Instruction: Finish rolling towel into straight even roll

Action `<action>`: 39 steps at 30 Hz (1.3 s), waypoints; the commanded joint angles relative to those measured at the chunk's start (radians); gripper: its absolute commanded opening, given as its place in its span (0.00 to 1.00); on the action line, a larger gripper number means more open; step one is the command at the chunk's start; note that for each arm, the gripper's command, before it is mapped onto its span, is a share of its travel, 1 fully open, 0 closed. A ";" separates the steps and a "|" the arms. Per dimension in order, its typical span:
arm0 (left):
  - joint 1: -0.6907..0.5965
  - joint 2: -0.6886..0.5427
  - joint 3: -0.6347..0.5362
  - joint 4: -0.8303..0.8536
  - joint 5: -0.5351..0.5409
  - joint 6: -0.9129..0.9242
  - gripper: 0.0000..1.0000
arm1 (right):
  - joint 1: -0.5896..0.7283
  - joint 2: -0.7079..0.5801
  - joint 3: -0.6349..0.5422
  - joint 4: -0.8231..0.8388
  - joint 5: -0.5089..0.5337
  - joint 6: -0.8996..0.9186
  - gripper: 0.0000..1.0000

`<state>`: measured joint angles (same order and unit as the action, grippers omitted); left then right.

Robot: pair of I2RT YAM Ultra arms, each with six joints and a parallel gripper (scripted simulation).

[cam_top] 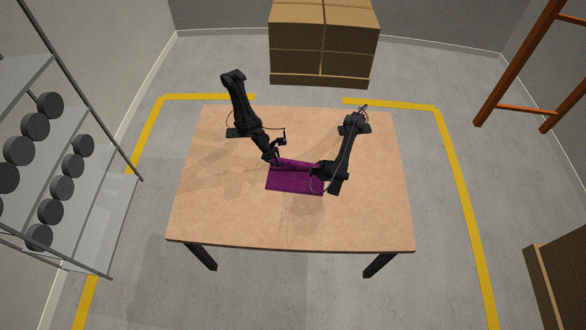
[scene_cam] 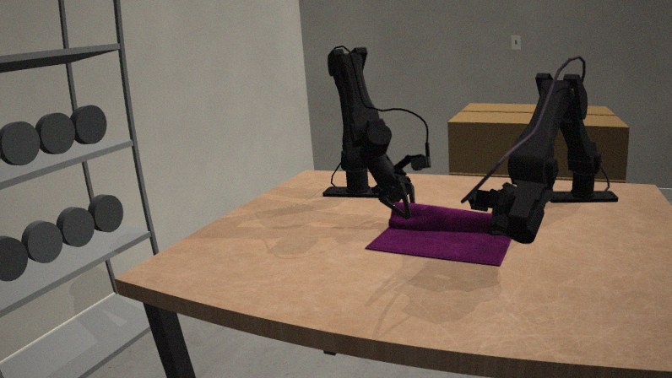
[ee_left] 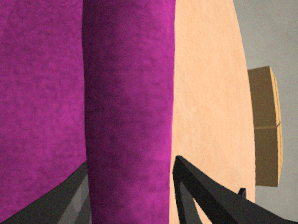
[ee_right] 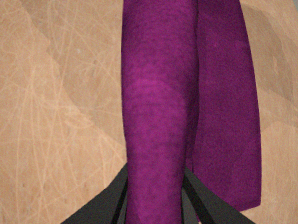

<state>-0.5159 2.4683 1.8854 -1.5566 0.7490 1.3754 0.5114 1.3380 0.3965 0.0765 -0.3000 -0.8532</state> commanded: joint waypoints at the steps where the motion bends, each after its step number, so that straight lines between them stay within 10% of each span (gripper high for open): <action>1: 0.004 -0.006 0.021 -0.014 0.014 0.012 0.51 | 0.000 0.018 0.027 -0.001 -0.009 0.000 0.34; 13: 0.005 -0.035 0.011 -0.014 0.017 -0.001 0.85 | 0.000 0.018 0.027 -0.001 -0.009 0.000 0.34; 39: 0.115 -0.140 0.066 -0.014 -0.015 -0.013 0.87 | -0.144 0.188 0.291 -0.394 -0.288 0.028 0.34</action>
<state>-0.3927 2.3631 1.9282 -1.5707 0.7303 1.3544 0.3889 1.4868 0.6304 -0.2184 -0.5091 -0.8333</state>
